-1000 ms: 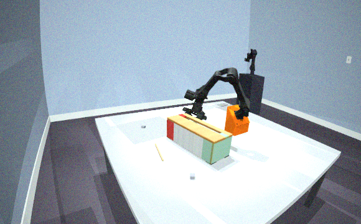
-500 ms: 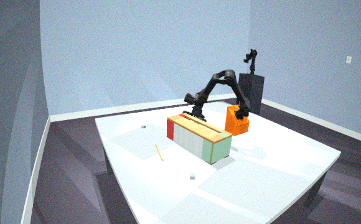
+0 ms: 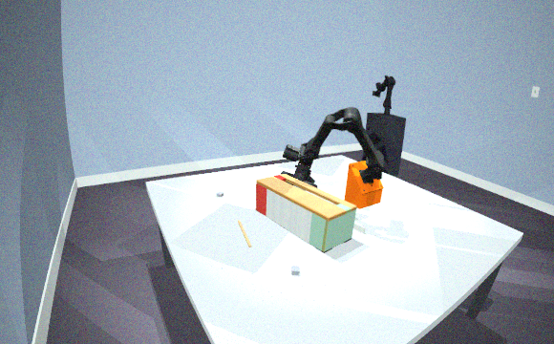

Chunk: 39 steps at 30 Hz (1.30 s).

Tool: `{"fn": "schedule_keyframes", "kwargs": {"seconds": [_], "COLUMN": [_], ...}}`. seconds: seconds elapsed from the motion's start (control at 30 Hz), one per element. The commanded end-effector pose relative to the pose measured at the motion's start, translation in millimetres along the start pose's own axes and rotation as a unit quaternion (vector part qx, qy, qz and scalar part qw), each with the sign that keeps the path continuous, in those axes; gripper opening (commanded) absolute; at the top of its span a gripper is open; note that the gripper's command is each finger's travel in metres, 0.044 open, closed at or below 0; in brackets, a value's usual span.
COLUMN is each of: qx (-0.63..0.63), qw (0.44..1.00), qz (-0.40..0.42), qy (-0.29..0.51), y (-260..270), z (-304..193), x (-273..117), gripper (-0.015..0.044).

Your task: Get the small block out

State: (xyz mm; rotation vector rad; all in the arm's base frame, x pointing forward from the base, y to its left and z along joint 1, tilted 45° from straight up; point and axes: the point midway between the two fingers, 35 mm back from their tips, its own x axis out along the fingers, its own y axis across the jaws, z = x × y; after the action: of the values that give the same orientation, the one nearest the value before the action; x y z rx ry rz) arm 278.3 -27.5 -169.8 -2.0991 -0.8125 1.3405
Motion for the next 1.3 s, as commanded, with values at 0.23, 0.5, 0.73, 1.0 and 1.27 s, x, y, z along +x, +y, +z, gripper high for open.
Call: {"fn": "schedule_keyframes", "kwargs": {"seconds": [0.23, 0.5, 0.73, 1.0, 1.27], "qx": [-0.002, 0.011, 0.081, 0.161, 0.242], "qw": [1.0, 1.0, 0.996, 0.983, 0.962], "qz": [0.003, 0.01, 0.045, 0.085, 0.123], "qy": [0.001, 0.001, 0.004, 0.013, 0.028], "y": [2, 0, -6, -14, -24], "z": [-21, -27, -31, -31, -27], "x": [-44, -62, -90, -121, -149], "gripper": [0.0, 0.0, 0.0, 0.0, 0.0]}}
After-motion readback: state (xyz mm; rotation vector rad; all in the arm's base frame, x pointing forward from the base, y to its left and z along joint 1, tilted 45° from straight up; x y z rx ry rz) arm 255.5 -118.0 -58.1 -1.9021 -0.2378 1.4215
